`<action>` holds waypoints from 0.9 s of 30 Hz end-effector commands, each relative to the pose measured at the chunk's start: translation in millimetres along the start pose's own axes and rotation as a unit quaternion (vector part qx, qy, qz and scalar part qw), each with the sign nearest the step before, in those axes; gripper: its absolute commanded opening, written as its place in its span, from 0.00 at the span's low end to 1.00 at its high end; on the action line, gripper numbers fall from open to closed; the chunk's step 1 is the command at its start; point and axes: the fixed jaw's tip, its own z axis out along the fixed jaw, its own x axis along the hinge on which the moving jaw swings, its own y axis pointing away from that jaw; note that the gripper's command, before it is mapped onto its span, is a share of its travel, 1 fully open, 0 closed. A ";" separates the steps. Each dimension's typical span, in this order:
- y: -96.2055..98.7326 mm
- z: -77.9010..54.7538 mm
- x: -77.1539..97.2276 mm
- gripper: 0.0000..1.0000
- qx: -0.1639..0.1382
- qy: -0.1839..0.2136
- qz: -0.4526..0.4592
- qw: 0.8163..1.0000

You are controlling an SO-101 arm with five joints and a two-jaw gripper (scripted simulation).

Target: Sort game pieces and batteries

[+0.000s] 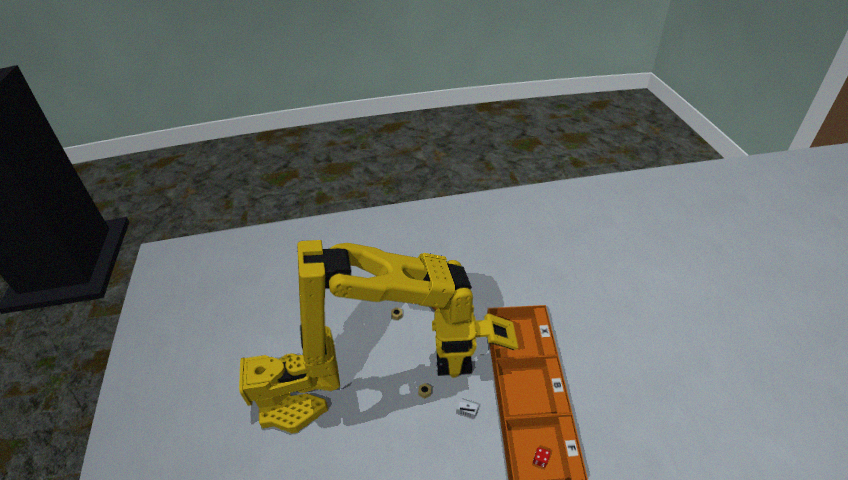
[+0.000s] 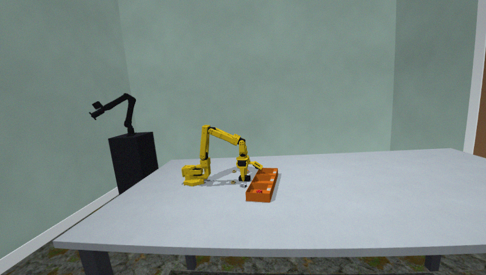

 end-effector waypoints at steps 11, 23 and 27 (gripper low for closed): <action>2.7 -2.9 -3.1 0.03 -0.003 -0.013 -0.002 1.000; 2.7 -2.9 -3.1 0.00 -0.003 -0.013 -0.002 1.000; 2.7 -2.9 -3.1 0.00 -0.003 -0.013 -0.002 1.000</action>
